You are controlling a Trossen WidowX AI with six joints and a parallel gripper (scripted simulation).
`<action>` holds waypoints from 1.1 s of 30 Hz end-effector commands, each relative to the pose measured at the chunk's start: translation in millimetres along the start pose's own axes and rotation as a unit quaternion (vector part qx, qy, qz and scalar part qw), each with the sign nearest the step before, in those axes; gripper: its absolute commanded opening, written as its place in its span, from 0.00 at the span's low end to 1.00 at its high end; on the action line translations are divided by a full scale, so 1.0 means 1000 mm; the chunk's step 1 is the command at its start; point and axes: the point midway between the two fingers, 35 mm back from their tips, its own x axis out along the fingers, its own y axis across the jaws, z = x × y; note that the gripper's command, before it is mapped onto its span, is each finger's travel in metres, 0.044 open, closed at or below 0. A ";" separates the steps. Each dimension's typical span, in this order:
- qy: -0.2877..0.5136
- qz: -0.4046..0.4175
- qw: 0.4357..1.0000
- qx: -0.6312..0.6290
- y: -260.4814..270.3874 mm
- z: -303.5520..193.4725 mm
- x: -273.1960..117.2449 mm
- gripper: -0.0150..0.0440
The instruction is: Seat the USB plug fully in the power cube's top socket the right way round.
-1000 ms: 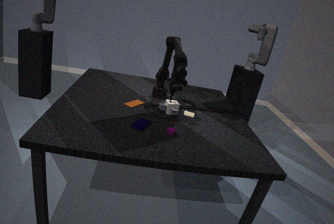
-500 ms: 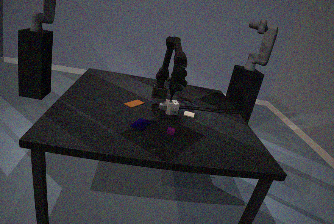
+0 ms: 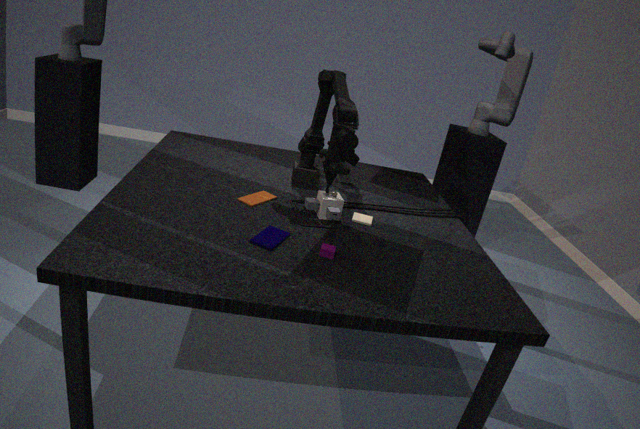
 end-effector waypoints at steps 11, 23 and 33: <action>0.000 0.001 1.000 -0.001 0.000 0.000 0.002 0.25; 0.000 0.001 1.000 -0.001 0.000 0.000 0.004 0.25; 0.000 0.001 1.000 -0.001 0.000 0.000 0.005 0.25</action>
